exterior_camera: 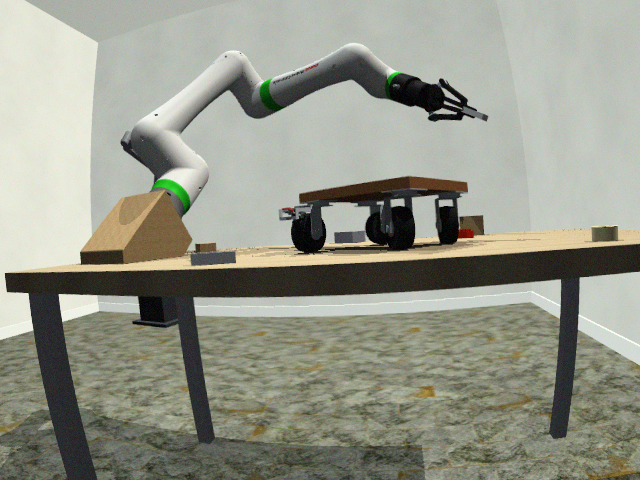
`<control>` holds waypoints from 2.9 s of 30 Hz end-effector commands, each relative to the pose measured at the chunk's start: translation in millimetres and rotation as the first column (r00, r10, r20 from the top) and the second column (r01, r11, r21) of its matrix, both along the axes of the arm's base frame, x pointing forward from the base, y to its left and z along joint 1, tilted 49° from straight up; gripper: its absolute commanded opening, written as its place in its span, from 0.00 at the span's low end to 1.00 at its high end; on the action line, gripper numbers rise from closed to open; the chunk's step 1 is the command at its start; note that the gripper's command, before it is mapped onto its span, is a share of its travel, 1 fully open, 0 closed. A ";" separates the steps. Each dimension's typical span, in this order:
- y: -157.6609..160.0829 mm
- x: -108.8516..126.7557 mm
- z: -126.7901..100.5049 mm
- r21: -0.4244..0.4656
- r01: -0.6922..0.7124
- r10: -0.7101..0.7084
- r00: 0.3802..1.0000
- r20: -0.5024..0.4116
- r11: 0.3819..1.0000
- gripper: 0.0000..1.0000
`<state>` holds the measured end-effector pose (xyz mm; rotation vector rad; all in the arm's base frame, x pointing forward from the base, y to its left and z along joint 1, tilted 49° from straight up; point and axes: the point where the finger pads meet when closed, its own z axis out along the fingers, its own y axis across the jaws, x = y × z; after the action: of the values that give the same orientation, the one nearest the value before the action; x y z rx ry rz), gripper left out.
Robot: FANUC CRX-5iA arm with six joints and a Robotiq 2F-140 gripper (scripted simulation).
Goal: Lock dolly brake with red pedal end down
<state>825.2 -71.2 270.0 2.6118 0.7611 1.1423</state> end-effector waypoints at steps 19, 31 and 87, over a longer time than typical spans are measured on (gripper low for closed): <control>-97.5 -150.6 -202.4 0.285 0.291 -0.105 0.845 -0.524 0.913 0.00; -110.1 -274.5 -254.6 0.453 0.581 0.002 0.613 -0.790 0.677 0.00; -82.8 -400.5 -269.0 -0.366 0.874 0.189 -0.320 -0.928 -0.318 0.00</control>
<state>424.3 -157.9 4.4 2.9056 -2.3218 -1.0044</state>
